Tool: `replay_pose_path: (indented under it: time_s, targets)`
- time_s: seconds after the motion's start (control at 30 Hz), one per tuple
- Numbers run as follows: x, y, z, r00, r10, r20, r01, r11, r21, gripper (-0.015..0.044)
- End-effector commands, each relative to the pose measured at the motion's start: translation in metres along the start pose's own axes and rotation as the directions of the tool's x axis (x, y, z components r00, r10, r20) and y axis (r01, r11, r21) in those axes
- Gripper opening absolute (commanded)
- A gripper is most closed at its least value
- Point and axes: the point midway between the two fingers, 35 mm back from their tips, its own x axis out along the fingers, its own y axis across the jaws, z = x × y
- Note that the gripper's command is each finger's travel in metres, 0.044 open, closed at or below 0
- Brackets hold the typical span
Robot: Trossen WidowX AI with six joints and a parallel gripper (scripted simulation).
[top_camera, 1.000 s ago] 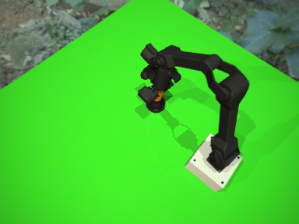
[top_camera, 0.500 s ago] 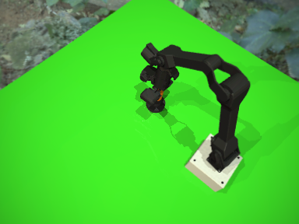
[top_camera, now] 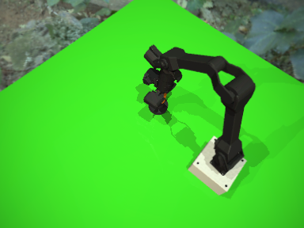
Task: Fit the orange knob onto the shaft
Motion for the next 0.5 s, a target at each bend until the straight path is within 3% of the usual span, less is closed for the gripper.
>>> replay_pose_path:
  time_s: [0.0,0.47]
  targets:
    - [0.0001,-0.0004,0.0009,1.0,-0.002,0.001,0.002,1.0,-0.004,0.0]
    - [-0.0022,-0.0007,0.0023,1.0,-0.002,0.001,0.002,1.0,-0.004,0.0]
